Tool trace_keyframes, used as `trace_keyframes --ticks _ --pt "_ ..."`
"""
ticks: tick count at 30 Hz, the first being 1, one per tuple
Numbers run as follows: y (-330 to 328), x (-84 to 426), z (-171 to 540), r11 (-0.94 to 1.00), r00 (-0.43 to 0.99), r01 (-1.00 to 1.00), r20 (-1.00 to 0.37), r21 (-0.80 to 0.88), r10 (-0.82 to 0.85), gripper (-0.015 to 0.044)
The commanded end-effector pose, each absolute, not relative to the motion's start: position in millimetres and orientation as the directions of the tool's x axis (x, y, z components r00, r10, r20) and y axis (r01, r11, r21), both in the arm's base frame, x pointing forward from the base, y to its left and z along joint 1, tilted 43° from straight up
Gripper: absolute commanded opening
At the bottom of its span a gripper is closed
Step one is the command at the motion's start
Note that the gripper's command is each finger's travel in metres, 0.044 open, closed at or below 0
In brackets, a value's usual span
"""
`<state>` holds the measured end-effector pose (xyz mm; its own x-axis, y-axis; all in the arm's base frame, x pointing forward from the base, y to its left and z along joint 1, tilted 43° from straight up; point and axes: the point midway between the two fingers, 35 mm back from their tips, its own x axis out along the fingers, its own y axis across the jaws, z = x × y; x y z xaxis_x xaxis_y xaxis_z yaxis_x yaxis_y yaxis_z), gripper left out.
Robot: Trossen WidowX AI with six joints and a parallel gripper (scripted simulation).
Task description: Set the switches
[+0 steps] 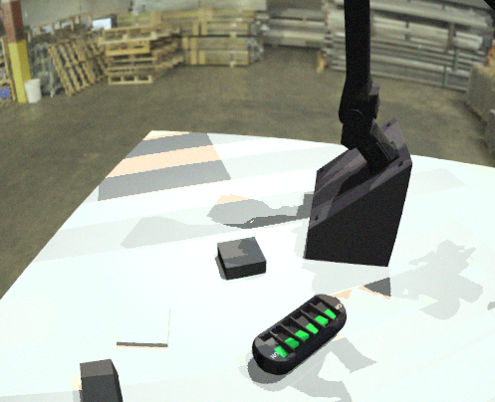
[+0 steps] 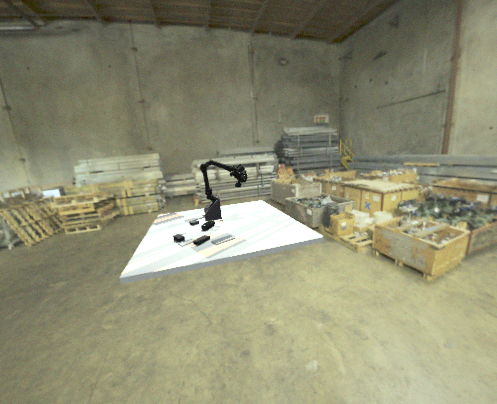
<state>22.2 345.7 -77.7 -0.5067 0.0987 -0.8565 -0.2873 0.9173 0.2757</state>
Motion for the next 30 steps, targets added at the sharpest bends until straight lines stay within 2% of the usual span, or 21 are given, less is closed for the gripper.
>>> trace_keyframes --ticks 1,9,16,23,30 --pt "328.9 77.7 -69.7 0.927 -0.415 -0.244 -0.895 0.285 0.166 0.0" --pt "272.5 177.0 -51.9 0.951 -0.201 -0.146 -0.95 0.272 0.241 0.0" --pt "198.5 241.8 -36.5 0.975 -0.008 -0.045 -0.976 0.218 0.218 0.0" --pt "109.8 279.3 -21.2 0.988 0.155 0.081 -0.981 0.129 0.115 0.0" --pt "16.1 286.7 -6.4 0.972 0.256 0.234 -0.965 0.013 -0.049 0.0"
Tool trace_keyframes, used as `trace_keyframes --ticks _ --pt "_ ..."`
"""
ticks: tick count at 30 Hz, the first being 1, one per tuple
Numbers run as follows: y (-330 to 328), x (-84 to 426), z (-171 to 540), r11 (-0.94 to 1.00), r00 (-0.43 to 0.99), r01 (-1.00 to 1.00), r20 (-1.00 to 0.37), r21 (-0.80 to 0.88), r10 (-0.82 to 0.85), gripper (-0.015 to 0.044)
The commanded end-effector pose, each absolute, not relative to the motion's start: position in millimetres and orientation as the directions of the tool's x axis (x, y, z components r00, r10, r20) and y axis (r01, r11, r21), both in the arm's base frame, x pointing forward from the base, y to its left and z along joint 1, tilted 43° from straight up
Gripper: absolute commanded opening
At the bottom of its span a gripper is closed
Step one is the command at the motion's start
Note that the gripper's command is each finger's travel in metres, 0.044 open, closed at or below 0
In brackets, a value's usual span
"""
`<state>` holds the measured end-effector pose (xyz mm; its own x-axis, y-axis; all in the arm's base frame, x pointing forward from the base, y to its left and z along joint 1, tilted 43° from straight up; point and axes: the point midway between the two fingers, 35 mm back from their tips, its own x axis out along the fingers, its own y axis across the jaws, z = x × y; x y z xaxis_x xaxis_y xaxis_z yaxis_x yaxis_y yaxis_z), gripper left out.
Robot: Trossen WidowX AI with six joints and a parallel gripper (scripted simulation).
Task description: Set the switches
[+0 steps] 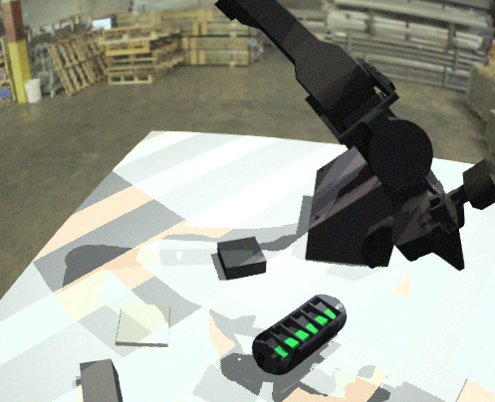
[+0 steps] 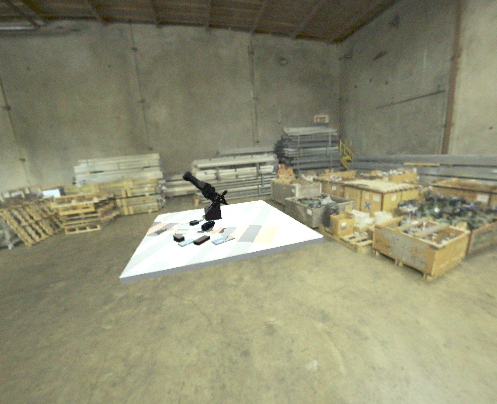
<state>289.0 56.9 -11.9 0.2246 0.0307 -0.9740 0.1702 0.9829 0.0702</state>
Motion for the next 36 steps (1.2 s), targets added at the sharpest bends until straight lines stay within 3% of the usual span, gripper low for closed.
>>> trace_keyframes --ticks 1,8,16,36 --pt "2.9 285.3 -4.3 0.966 0.264 0.258 -0.961 -0.006 -0.076 0.0" --pt "-84.4 258.7 9.7 0.894 0.27 0.425 -0.922 -0.143 -0.276 0.0" --pt "-158.7 203.7 23.3 0.754 0.177 0.586 -0.862 -0.296 -0.476 0.0" --pt "-175.4 203.0 7.4 0.748 0.173 0.592 -0.859 -0.301 -0.483 0.0"
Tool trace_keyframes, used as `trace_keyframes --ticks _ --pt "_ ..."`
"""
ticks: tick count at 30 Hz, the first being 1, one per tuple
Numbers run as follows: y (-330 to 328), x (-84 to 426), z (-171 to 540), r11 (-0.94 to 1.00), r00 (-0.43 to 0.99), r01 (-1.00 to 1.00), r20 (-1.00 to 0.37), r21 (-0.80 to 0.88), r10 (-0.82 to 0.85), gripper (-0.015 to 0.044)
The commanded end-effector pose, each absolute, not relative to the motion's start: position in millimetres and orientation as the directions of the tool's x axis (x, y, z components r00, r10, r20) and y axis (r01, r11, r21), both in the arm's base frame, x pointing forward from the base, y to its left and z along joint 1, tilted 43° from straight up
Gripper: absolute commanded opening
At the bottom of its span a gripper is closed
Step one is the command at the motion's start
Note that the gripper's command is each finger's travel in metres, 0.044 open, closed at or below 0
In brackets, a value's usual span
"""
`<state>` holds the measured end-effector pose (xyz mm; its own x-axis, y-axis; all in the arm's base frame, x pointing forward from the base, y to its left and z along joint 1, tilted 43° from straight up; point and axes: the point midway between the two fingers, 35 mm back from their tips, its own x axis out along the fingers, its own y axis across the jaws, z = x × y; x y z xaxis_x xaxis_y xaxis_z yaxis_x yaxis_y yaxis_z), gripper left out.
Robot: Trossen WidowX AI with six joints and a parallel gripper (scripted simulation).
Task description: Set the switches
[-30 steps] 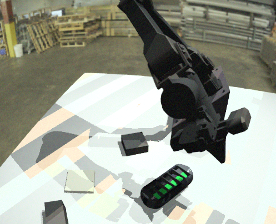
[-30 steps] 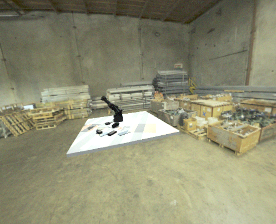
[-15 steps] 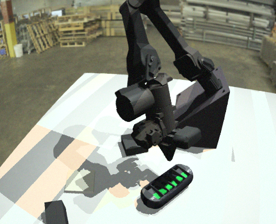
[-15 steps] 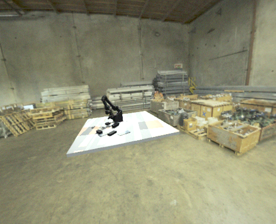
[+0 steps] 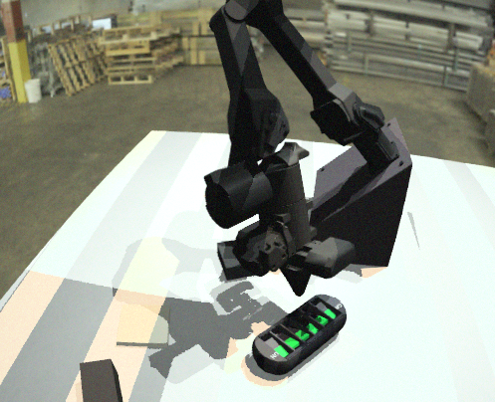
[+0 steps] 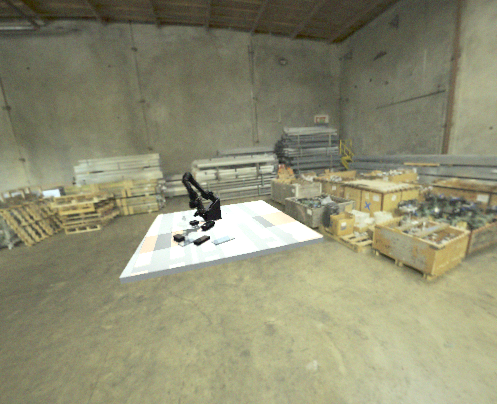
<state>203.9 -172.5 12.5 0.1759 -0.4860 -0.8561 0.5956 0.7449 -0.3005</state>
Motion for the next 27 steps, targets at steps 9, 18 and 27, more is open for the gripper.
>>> trace_keyframes --ticks 9,18,27 --pt "-185.0 202.2 -3.1 0.746 0.173 0.593 -0.857 -0.303 -0.485 0.0" --pt "-194.4 200.2 -13.7 0.745 0.173 0.594 -0.855 -0.306 -0.489 0.0" --pt "-195.1 200.7 -16.0 0.744 0.173 0.594 -0.855 -0.306 -0.49 0.0"
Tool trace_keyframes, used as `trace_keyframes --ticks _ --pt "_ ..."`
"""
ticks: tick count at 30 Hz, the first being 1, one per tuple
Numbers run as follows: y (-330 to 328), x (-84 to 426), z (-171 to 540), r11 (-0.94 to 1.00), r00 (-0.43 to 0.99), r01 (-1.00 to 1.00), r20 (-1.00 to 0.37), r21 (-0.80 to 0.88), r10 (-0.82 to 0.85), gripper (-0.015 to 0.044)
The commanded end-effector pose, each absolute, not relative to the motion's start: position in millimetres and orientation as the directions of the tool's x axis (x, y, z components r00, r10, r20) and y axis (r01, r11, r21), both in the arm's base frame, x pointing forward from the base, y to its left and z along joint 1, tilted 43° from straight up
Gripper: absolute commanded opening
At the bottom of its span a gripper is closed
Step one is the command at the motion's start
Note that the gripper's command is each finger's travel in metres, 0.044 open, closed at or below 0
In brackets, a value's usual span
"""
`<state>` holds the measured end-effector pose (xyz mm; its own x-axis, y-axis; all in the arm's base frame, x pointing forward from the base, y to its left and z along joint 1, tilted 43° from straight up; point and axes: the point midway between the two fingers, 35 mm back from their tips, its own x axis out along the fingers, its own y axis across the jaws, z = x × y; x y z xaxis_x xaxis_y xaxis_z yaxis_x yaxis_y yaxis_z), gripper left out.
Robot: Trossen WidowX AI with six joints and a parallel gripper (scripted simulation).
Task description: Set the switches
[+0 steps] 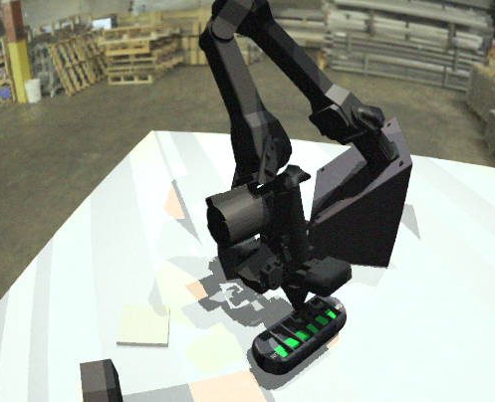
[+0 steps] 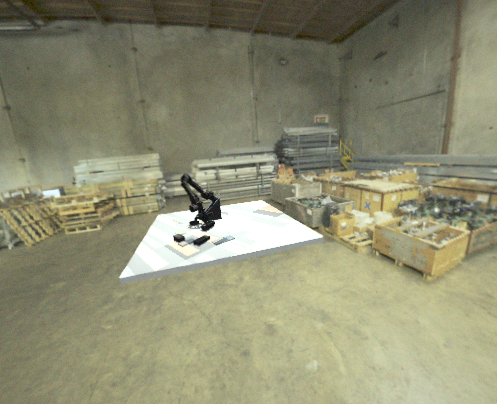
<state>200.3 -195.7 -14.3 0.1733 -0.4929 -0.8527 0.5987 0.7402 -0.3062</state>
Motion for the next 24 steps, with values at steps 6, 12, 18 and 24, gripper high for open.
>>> trace_keyframes --ticks 6,12,18,24 --pt "-193.8 202.1 -17.3 0.744 0.173 0.594 -0.855 -0.306 -0.489 0.0" --pt "-192.4 203.6 -18.6 0.744 0.174 0.594 -0.855 -0.306 -0.489 0.0" --pt "-191.1 205.1 -19.9 0.744 0.174 0.594 -0.855 -0.305 -0.489 0.0" --pt "-189.7 206.5 -21.2 0.744 0.174 0.594 -0.855 -0.305 -0.489 0.0"
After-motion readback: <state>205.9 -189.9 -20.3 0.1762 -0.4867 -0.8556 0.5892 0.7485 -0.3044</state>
